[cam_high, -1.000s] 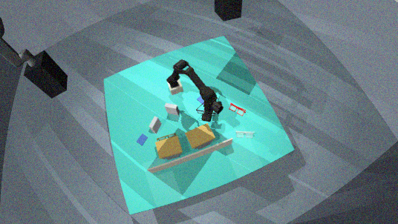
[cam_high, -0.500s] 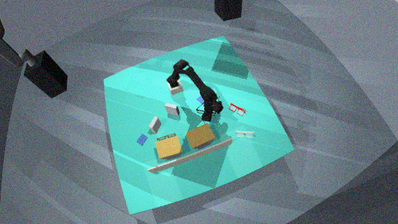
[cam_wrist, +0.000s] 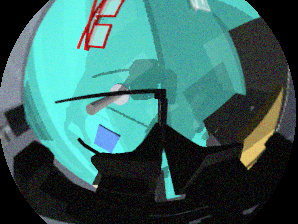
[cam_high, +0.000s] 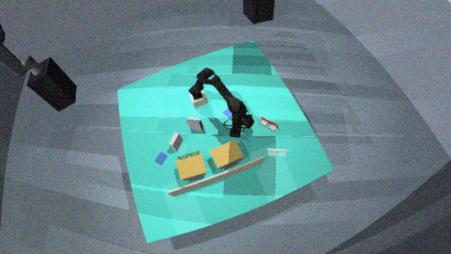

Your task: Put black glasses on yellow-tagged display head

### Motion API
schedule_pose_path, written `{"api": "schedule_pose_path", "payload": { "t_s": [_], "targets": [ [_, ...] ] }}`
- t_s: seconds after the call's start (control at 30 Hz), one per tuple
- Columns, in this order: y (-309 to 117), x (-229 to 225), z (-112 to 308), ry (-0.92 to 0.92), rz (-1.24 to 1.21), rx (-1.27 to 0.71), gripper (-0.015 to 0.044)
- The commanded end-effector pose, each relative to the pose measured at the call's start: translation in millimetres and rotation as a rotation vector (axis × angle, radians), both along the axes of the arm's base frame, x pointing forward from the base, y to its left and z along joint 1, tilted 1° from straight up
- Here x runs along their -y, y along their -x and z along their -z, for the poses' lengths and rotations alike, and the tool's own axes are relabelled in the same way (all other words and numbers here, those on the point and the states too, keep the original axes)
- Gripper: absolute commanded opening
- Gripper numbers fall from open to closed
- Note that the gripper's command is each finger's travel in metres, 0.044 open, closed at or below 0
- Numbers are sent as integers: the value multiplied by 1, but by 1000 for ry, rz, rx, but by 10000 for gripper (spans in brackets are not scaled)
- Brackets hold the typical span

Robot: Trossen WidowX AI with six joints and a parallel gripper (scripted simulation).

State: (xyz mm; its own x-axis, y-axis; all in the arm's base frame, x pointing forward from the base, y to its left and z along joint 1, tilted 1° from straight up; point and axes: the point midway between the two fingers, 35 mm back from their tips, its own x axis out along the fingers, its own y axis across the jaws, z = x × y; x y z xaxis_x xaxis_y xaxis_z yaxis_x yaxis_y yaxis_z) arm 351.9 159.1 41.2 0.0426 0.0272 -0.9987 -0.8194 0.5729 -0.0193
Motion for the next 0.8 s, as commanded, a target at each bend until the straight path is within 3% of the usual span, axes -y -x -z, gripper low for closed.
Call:
{"api": "schedule_pose_path", "payload": {
  "t_s": [0.0,0.33,0.77],
  "targets": [
    [-3,-2,-7,0,4,2,0],
    [-2,-3,-58,0,4,2,0],
    [-11,-16,-60,-10,200,-3,0]
  ]
}}
